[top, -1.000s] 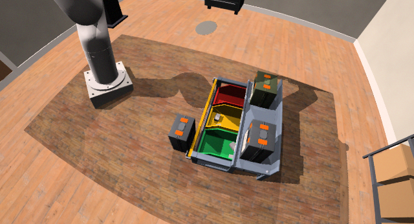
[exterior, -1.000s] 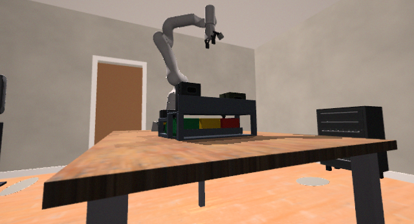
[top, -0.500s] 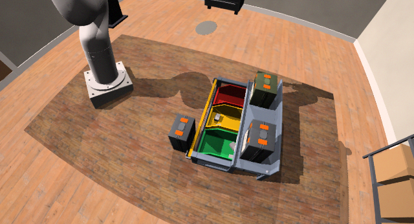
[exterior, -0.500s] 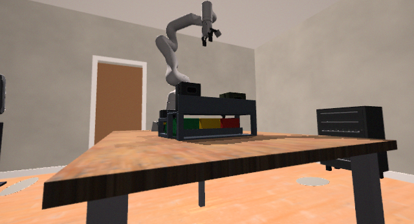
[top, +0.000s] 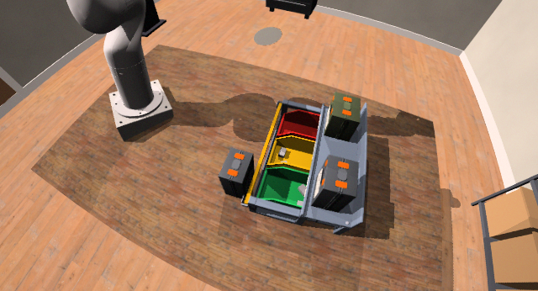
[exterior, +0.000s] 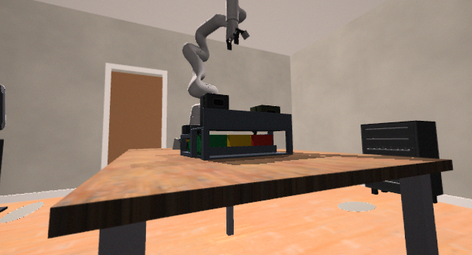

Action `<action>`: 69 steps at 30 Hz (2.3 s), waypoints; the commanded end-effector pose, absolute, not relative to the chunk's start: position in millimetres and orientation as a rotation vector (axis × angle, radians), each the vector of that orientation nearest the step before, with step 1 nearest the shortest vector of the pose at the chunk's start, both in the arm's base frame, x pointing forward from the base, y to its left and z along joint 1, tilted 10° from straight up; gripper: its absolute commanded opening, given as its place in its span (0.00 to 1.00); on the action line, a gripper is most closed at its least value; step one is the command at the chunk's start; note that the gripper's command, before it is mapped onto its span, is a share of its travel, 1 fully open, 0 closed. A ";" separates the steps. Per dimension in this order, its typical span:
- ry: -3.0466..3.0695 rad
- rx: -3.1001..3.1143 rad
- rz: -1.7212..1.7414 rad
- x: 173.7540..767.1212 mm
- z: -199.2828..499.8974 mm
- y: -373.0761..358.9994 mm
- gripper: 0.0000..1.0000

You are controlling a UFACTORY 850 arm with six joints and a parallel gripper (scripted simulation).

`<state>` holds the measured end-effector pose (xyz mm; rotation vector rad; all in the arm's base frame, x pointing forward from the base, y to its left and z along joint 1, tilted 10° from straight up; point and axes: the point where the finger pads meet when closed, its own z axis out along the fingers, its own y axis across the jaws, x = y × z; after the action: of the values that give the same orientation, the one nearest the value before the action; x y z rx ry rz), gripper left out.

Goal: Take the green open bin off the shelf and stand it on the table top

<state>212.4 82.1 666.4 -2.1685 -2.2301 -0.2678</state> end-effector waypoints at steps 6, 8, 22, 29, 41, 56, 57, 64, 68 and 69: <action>-2.231 -2.169 -0.270 228.6 665.3 56.9 1.00; -2.231 -2.169 -0.270 239.4 664.2 40.1 1.00; -2.231 -2.169 -0.270 250.1 663.1 23.5 1.00; -2.231 -2.169 -0.270 266.3 661.4 -1.7 1.00; -2.231 -2.169 -0.269 287.9 659.2 -35.1 1.00; -2.231 -2.169 -0.269 304.0 657.6 -60.1 1.00; -2.231 -2.169 -0.269 309.4 657.0 -68.5 1.00; -2.231 -2.169 -0.269 320.2 655.9 -85.3 1.00; -2.231 -2.169 -0.269 320.2 655.9 -85.3 1.00; -2.231 -2.169 -0.269 320.2 655.9 -85.3 1.00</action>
<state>320.1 -85.1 655.4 -2.1685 -2.2307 -0.2682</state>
